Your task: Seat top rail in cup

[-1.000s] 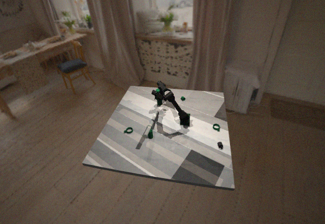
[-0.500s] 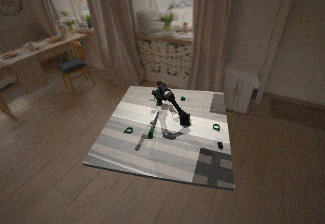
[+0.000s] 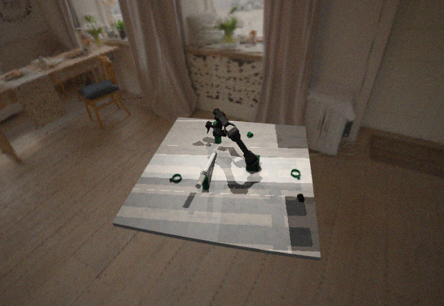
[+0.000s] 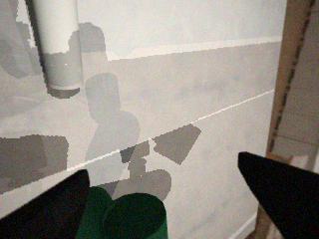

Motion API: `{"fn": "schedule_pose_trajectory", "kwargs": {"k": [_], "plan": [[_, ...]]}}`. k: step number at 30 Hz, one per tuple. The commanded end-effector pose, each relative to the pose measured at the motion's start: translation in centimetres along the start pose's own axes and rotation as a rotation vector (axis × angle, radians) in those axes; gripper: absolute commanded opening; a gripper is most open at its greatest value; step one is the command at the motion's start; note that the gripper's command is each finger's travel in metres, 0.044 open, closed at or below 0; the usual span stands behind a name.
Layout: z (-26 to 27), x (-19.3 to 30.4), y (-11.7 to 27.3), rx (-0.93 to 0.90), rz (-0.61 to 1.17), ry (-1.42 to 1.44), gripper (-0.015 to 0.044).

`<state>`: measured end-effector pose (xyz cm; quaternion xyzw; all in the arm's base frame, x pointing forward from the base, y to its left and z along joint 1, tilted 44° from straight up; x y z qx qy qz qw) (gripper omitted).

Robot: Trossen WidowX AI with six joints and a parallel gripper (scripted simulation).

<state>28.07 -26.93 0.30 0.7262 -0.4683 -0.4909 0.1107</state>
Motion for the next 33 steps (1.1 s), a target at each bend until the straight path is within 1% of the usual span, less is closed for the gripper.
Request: {"fn": "schedule_pose_trajectory", "kwargs": {"k": [1,10,18,20,22,33], "plan": [[-0.2,-0.3,0.3,-0.002,0.002,-0.058,0.0440],[-3.2,-5.5,4.5,0.001,0.044,-0.870,0.0440],[-4.7,-10.9,8.0,0.037,0.080,-1.595,0.0440],[-4.9,-11.7,8.5,0.045,0.084,-1.700,0.0440],[-4.9,-12.0,8.7,0.048,0.086,-1.742,0.0440],[-4.9,-12.0,8.7,0.048,0.086,-1.742,0.0440]]}}
Point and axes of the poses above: the point midway between the two fingers, 35 mm back from their tips, its own y axis back along the fingers, its own z axis across the jaws, x = y × z, the point moved 5 cm from there along y, back along the fingers, and after that the axes turned 8 degrees about y, right-handed, at the moved point
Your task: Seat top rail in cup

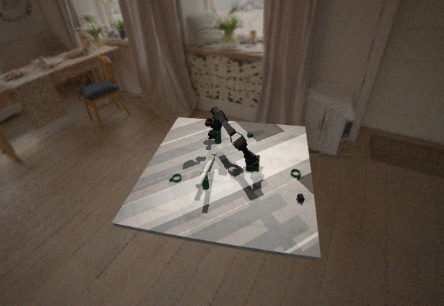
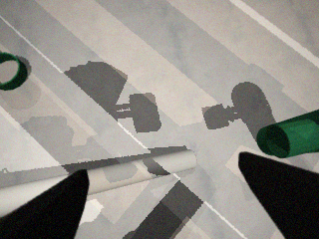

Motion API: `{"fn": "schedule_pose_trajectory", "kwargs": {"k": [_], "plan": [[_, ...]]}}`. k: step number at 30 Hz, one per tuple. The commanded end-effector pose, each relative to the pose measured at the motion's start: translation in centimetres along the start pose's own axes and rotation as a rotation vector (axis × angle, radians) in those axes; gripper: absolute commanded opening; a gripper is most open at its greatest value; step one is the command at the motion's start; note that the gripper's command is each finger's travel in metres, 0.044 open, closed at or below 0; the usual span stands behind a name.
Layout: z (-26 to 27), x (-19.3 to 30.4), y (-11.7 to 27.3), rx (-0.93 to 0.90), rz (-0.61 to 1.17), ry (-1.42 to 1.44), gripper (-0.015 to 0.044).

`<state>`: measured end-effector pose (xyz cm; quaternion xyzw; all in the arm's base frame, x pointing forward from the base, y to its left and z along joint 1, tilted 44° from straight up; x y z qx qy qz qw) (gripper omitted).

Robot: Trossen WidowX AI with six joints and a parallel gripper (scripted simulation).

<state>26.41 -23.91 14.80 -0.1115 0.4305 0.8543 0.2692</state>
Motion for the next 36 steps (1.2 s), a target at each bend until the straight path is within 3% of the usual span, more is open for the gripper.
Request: {"fn": "schedule_pose_trajectory", "kwargs": {"k": [1,9,17,25,36], "plan": [[0.6,0.0,0.4,0.008,0.005,-0.077,0.0440],[1.0,-0.1,-0.6,-0.009,0.048,0.077,0.0440],[3.0,-0.2,-5.3,-0.172,0.218,0.820,0.0440],[5.5,0.5,-9.8,-0.477,0.293,1.570,0.0440],[5.7,0.5,-10.1,-0.509,0.293,1.631,0.0440]]}}
Point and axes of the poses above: the point midway between the two fingers, 35 mm back from their tips, its own y axis back along the fingers, its own z axis across the jaws, x = y × z, the point moved 5 cm from there along y, back along the fingers, and after that the axes turned 8 degrees about y, right-handed, at the moved point
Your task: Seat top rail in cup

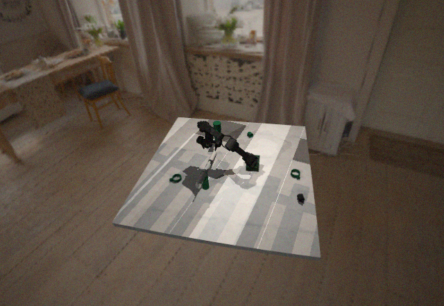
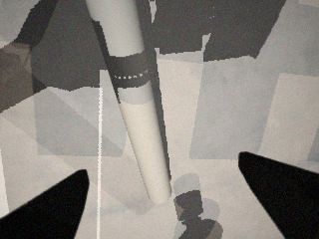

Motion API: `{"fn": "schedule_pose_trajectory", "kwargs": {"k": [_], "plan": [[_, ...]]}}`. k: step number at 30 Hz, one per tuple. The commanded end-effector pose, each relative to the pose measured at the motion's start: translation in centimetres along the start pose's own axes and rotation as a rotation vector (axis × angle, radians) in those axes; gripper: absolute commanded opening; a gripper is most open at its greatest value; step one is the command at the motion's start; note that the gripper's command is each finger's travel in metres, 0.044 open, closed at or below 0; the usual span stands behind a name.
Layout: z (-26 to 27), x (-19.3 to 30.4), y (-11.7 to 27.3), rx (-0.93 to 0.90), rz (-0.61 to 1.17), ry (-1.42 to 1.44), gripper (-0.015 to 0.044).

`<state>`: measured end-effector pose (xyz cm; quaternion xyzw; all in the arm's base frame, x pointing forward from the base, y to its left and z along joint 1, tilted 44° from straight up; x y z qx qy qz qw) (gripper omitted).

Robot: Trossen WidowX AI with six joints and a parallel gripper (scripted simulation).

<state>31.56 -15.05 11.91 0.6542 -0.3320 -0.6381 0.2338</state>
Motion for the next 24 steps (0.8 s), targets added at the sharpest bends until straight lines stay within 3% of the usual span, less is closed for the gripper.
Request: {"fn": "schedule_pose_trajectory", "kwargs": {"k": [1,24], "plan": [[-0.1,-0.1,-1.1,-0.055,-0.011,0.130,0.0440],[0.1,-0.2,-6.2,-0.054,-0.012,0.131,0.0440]]}}
Point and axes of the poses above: the point midway between the two fingers, 35 mm back from their tips, its own y axis back along the fingers, its own z axis across the jaws, x = y × z, the point moved 5 cm from there along y, back along the fingers, and after that the axes turned 8 degrees about y, right-handed, at the moved point
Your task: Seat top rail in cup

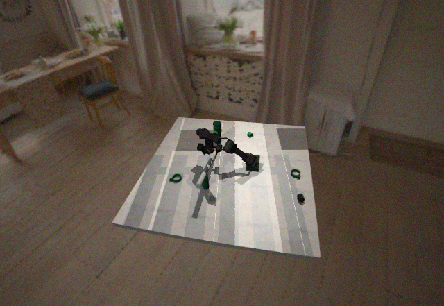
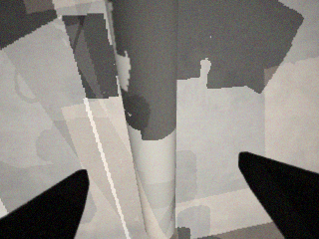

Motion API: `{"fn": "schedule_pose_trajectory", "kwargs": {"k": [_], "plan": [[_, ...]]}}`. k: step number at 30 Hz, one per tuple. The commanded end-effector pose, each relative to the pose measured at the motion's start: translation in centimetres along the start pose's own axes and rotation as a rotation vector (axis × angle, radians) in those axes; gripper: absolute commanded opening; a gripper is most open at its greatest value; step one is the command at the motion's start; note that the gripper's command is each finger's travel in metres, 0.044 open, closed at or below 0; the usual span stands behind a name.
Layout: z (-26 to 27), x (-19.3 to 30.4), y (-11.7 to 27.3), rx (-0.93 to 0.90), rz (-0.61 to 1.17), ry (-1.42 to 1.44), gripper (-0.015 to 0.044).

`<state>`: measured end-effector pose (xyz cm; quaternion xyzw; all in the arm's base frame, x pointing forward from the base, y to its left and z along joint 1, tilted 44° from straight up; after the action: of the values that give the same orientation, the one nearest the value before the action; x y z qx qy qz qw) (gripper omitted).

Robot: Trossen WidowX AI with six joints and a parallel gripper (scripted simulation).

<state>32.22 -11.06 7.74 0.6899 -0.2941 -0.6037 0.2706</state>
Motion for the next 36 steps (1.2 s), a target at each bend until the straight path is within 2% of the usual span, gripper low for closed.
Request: {"fn": "schedule_pose_trajectory", "kwargs": {"k": [1,36], "plan": [[0.0,0.0,-0.5,0.003,-0.002,-0.002,0.0440],[0.0,-0.1,-6.0,0.004,-0.005,-0.001,0.0440]]}}
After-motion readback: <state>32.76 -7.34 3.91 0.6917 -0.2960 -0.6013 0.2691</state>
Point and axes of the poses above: the point midway between the two fingers, 35 mm back from their tips, its own y axis back along the fingers, its own z axis across the jaws, x = y × z, the point moved 5 cm from there along y, back along the fingers, and after that the axes turned 8 degrees about y, right-handed, at the moved point
